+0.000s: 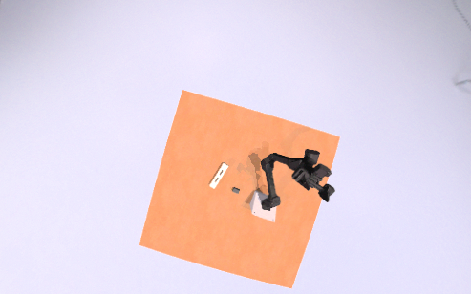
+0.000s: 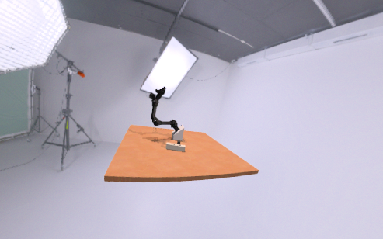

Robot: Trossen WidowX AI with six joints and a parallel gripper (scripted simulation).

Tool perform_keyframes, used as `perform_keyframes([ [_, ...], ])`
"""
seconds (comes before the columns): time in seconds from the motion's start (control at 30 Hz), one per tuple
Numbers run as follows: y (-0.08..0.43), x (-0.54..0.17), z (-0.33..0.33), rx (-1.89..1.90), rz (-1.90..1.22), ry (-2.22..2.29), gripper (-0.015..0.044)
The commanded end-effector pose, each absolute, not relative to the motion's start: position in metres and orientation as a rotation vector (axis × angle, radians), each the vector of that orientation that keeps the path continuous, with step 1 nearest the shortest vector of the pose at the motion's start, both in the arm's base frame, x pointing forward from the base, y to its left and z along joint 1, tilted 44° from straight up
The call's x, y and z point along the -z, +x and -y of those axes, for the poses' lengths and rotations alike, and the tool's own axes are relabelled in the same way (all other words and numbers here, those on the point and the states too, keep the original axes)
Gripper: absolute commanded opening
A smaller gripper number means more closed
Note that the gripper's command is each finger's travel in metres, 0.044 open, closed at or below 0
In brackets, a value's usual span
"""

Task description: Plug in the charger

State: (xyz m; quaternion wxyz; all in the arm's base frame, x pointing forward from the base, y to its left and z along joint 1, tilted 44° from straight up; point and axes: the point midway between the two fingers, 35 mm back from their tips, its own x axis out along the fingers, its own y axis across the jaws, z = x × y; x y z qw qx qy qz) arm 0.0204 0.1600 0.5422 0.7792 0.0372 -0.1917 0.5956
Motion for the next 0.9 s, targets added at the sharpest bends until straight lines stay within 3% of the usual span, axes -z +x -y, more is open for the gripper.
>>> perform_keyframes([
  [0.0, 0.02, -0.528, -0.18, -1.253, 0.384, 0.019, 0.044],
  [0.87, 0.063, -0.455, -0.252, -1.022, 0.188, -0.244, 0.044],
])
